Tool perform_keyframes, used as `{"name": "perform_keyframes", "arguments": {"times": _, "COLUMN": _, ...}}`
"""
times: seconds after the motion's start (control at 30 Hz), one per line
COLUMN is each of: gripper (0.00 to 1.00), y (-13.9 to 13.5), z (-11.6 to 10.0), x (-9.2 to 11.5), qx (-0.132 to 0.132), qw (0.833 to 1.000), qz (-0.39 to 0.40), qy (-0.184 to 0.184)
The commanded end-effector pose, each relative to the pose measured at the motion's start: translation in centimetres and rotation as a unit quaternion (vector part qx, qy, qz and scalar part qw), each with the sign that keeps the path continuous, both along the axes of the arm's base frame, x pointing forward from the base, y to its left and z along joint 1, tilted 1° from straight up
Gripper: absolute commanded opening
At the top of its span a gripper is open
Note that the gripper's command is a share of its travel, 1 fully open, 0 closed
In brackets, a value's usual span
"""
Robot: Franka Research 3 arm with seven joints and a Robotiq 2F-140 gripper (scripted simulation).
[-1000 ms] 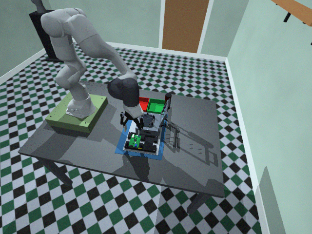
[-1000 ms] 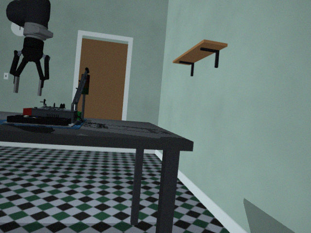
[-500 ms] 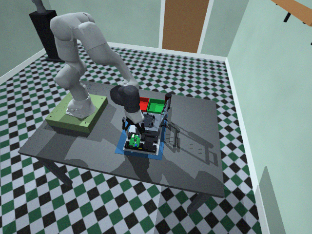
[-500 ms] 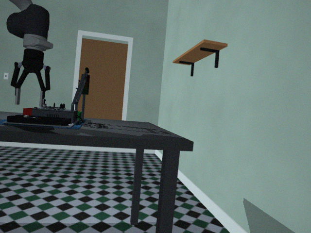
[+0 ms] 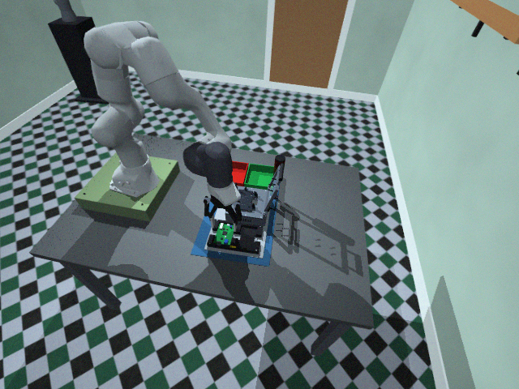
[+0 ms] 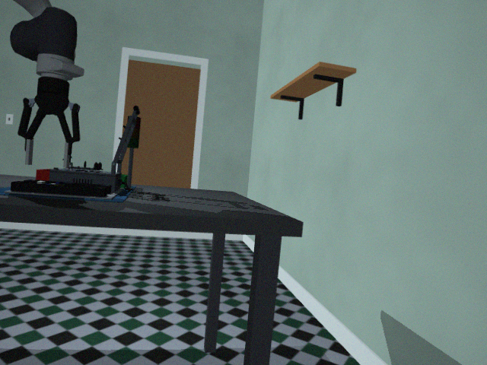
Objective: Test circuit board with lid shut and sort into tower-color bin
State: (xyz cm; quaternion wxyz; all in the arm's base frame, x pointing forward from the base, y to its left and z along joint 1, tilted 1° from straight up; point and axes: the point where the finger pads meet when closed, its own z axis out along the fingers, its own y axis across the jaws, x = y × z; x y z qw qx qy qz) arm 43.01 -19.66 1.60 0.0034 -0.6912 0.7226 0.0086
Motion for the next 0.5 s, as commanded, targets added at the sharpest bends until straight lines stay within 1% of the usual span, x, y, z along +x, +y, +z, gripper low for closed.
{"name": "perform_keyframes", "arguments": {"times": 0.0, "gripper": 0.58, "y": -0.08, "z": -0.09, "x": -0.03, "qx": 0.000, "qw": 1.000, "qz": 0.005, "qy": -0.001}}
{"name": "perform_keyframes", "arguments": {"times": 0.33, "gripper": 0.58, "y": -0.08, "z": -0.14, "x": -0.03, "qx": 0.000, "qw": 1.000, "qz": 0.005, "qy": -0.001}}
{"name": "perform_keyframes", "arguments": {"times": 0.47, "gripper": 0.58, "y": -0.07, "z": -0.55, "x": -0.06, "qx": 0.000, "qw": 1.000, "qz": 0.005, "qy": -0.001}}
